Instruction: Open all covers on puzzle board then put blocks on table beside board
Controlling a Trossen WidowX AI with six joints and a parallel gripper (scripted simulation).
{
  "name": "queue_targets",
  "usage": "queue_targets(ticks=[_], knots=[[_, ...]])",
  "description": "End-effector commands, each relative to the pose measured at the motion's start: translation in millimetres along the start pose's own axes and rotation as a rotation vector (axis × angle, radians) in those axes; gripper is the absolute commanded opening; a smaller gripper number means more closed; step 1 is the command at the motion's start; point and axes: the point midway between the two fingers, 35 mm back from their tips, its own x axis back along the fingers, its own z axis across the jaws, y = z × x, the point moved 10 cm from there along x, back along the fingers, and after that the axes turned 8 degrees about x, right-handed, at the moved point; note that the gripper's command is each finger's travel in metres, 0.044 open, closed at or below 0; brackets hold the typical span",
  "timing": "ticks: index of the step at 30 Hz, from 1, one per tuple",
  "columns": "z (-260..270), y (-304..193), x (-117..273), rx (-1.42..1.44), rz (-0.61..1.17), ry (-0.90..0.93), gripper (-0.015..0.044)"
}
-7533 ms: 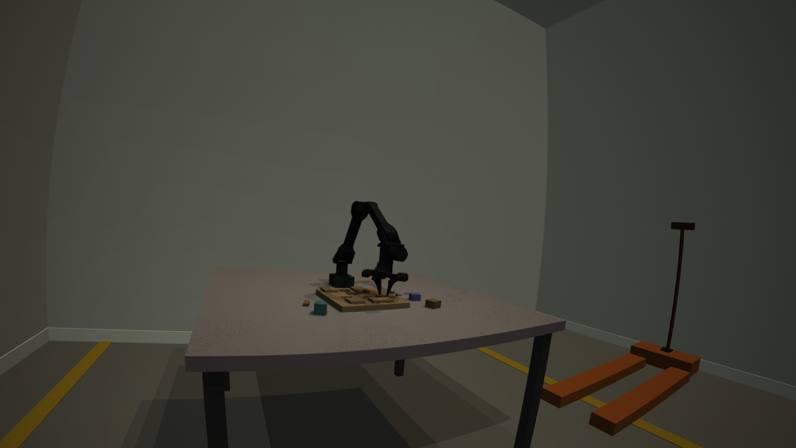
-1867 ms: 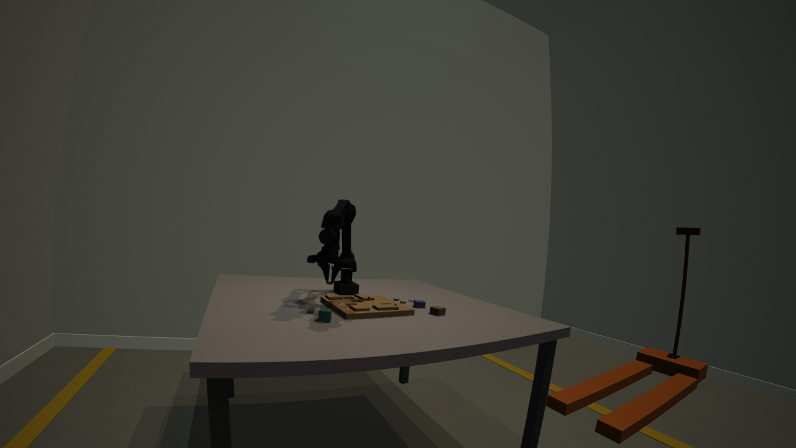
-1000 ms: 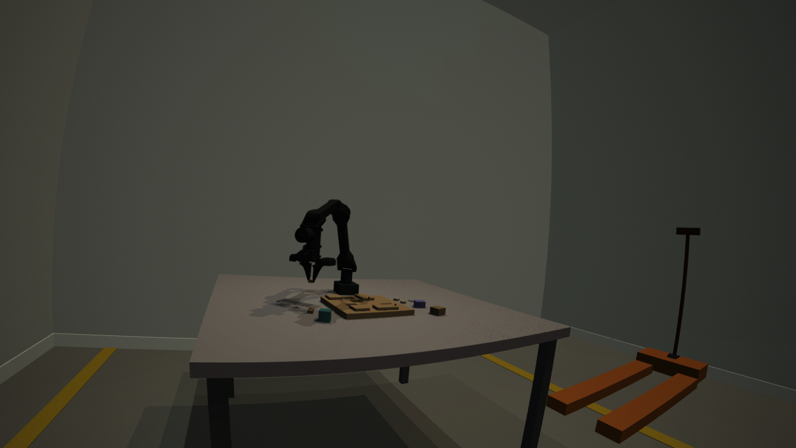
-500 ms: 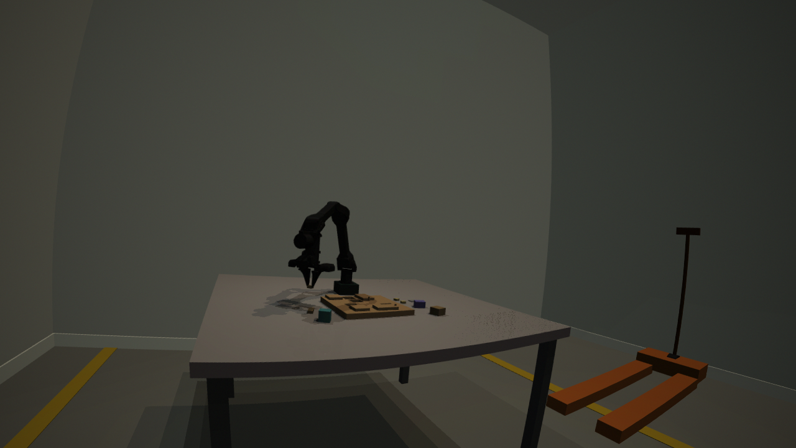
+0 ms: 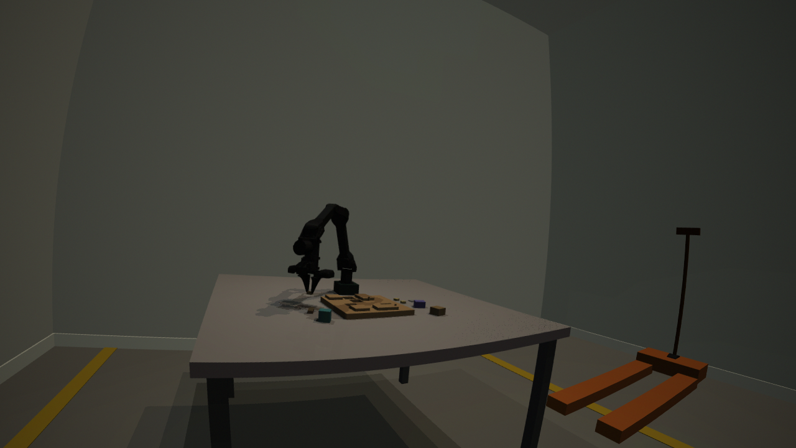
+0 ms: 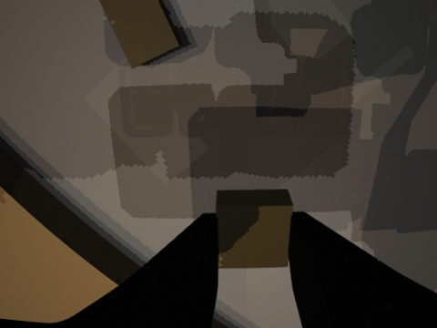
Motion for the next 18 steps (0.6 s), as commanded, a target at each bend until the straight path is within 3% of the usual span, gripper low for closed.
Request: queue_targets(ticks=[1, 18], knots=[[0, -1, -8, 0.006, 0.004, 0.001, 0.008], [0, -3, -36, 0.006, 0.004, 0.001, 0.008]])
